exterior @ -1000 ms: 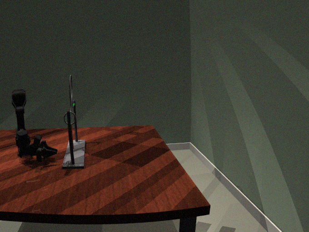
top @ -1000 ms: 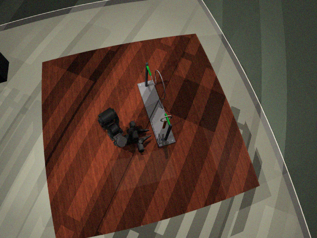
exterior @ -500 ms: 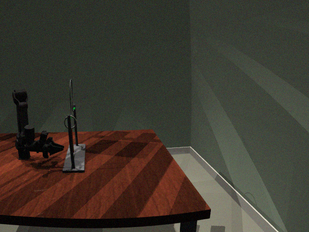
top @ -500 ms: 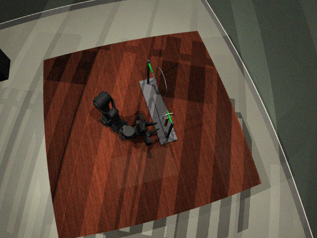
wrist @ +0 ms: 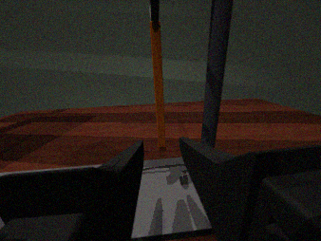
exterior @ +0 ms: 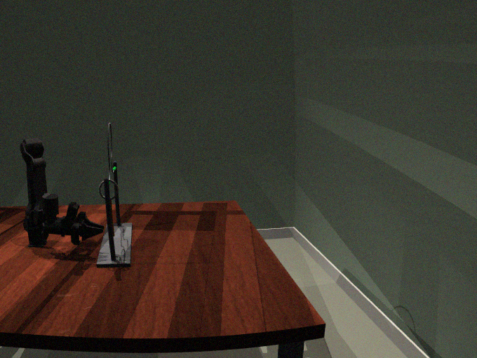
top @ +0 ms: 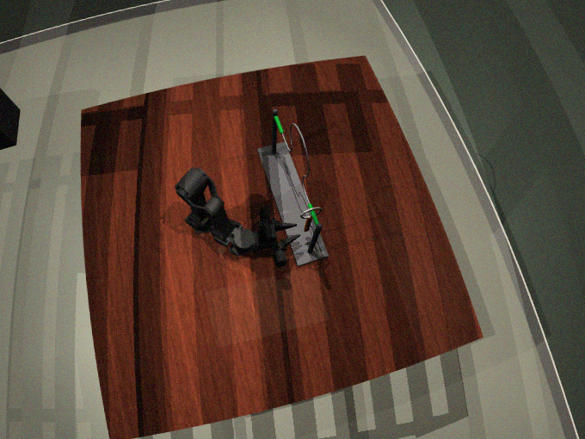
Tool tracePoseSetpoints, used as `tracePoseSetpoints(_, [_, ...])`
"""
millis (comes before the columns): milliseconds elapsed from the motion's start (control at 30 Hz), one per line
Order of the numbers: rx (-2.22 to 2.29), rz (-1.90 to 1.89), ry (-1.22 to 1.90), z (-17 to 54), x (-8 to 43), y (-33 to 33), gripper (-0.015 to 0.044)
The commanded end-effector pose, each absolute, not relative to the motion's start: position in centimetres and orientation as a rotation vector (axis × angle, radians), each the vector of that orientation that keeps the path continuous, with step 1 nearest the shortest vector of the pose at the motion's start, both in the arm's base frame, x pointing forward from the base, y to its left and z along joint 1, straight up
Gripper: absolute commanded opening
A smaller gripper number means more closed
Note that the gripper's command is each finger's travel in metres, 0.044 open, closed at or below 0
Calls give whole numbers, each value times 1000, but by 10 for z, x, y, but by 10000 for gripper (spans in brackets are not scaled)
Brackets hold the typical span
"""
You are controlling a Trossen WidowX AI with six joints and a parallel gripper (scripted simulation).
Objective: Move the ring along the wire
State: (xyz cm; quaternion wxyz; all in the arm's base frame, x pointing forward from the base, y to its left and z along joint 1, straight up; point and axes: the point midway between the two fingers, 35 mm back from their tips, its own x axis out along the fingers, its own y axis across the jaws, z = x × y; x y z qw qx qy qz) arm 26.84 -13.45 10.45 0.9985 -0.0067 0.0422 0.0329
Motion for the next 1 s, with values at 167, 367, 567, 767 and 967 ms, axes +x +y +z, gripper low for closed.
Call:
tracePoseSetpoints(167, [-17,63,79,106,284,-137,160])
tracePoseSetpoints(367, [-17,63,78,105,293,-136,160])
tracePoseSetpoints(567, [-17,62,77,105,303,-136,160])
tracePoseSetpoints(767, [-16,62,76,104,312,-135,160])
tracePoseSetpoints(967, [-16,62,74,103,321,-133,160])
